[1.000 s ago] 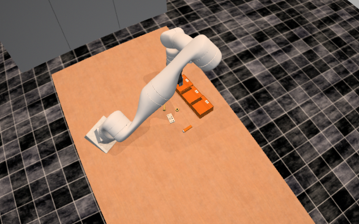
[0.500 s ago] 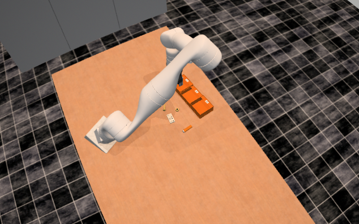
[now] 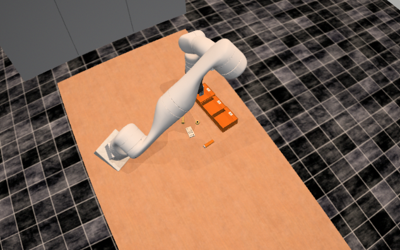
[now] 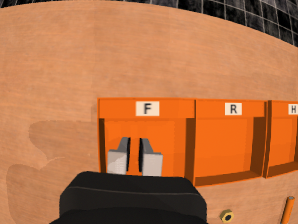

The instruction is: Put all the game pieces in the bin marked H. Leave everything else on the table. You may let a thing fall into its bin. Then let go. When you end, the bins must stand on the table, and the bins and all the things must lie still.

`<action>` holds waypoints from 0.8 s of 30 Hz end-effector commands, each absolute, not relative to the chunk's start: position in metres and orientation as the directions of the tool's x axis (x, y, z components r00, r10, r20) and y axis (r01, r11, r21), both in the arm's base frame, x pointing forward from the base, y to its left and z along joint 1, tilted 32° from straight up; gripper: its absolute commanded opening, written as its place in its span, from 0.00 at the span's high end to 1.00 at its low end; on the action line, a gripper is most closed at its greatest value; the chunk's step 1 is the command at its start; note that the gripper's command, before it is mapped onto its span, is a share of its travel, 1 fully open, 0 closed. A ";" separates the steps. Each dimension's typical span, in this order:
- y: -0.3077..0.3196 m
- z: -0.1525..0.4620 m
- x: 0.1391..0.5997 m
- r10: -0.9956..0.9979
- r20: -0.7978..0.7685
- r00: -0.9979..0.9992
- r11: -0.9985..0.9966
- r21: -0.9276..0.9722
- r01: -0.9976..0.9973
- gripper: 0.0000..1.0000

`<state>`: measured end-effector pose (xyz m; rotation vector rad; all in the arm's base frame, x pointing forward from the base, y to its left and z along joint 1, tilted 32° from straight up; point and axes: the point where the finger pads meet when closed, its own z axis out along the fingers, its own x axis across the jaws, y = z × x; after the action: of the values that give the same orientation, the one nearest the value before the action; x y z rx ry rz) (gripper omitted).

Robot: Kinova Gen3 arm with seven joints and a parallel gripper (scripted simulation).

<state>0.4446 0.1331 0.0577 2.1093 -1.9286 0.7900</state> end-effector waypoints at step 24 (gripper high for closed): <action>0.155 0.095 0.434 -0.873 0.487 0.020 -0.147 -0.224 -0.964 0.69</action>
<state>0.4334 0.1474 0.0855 2.1032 -1.9232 0.7846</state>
